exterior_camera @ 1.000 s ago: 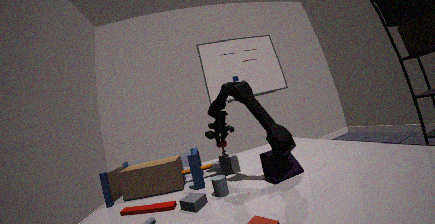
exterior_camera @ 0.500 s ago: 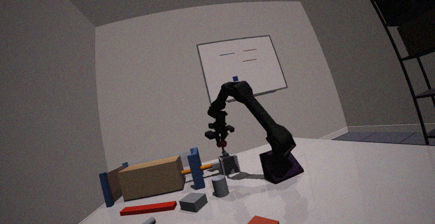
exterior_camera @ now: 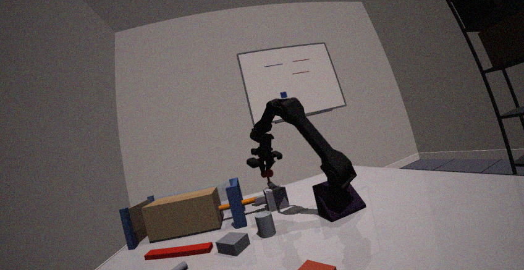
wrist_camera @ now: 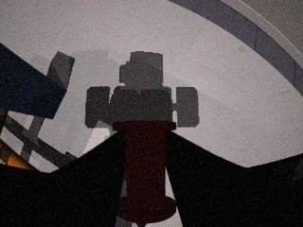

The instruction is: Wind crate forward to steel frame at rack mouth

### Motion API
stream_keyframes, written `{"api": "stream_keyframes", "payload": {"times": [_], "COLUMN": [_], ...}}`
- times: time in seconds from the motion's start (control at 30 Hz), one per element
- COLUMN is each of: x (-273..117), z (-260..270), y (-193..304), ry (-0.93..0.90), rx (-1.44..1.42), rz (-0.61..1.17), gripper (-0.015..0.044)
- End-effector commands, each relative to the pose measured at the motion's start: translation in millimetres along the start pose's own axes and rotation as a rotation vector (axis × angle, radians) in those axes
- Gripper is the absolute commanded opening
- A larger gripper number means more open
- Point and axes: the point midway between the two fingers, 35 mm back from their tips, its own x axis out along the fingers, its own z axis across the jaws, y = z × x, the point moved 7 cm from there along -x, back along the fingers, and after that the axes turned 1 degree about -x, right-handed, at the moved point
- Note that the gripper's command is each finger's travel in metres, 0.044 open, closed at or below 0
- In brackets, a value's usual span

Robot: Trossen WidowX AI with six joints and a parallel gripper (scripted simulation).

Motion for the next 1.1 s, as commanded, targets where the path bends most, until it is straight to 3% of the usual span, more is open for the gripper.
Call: {"api": "stream_keyframes", "payload": {"times": [0.0, 1.07], "x": [13.5, 13.8], "z": [28.2, 38.5], "y": [0.7, -0.4], "ry": [-0.054, -0.055], "rx": [-0.047, -0.047], "rz": [0.024, 0.024], "gripper": [0.0000, 0.0000]}}
